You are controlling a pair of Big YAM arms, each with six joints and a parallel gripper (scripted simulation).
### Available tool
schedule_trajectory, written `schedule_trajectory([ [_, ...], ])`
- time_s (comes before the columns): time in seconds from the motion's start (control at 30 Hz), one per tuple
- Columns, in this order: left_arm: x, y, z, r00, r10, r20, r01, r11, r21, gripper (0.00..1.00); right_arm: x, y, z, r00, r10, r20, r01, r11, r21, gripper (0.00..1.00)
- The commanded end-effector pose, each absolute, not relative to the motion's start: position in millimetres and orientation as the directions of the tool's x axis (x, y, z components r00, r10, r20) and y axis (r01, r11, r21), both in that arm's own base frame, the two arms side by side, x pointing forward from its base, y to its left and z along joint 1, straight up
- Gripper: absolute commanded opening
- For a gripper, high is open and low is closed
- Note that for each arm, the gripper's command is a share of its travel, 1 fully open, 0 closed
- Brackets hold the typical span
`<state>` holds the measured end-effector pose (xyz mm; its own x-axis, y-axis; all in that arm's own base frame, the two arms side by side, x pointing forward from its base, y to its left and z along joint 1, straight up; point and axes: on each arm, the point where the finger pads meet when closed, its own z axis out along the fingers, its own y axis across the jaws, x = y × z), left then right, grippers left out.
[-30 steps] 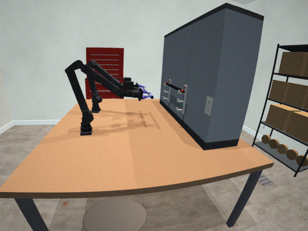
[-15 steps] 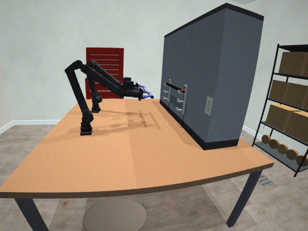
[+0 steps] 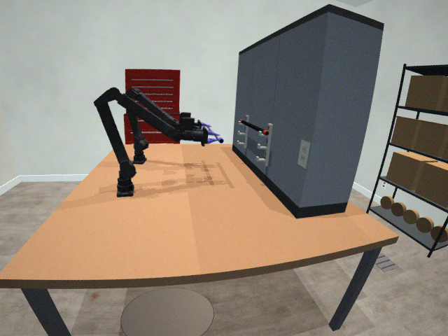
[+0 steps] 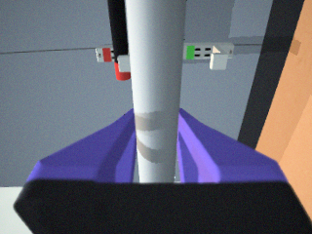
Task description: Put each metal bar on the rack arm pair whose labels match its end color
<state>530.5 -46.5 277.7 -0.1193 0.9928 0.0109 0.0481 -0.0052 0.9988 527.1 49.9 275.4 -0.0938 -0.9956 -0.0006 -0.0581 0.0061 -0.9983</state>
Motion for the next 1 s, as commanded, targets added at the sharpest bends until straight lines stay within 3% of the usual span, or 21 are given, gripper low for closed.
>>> schedule_trajectory([
  [0.0,550.5,-35.2,335.1,-0.143,0.990,-0.016,-0.058,0.008,0.998,0.00,551.5,39.8,336.8,-0.117,-0.993,-0.017,0.046,0.012,-0.999,0.00],
  [0.97,592.8,-28.8,322.8,-0.143,0.990,-0.016,-0.058,0.008,0.998,0.00,594.4,35.9,325.7,-0.117,-0.993,-0.017,0.046,0.012,-0.999,0.00],
])
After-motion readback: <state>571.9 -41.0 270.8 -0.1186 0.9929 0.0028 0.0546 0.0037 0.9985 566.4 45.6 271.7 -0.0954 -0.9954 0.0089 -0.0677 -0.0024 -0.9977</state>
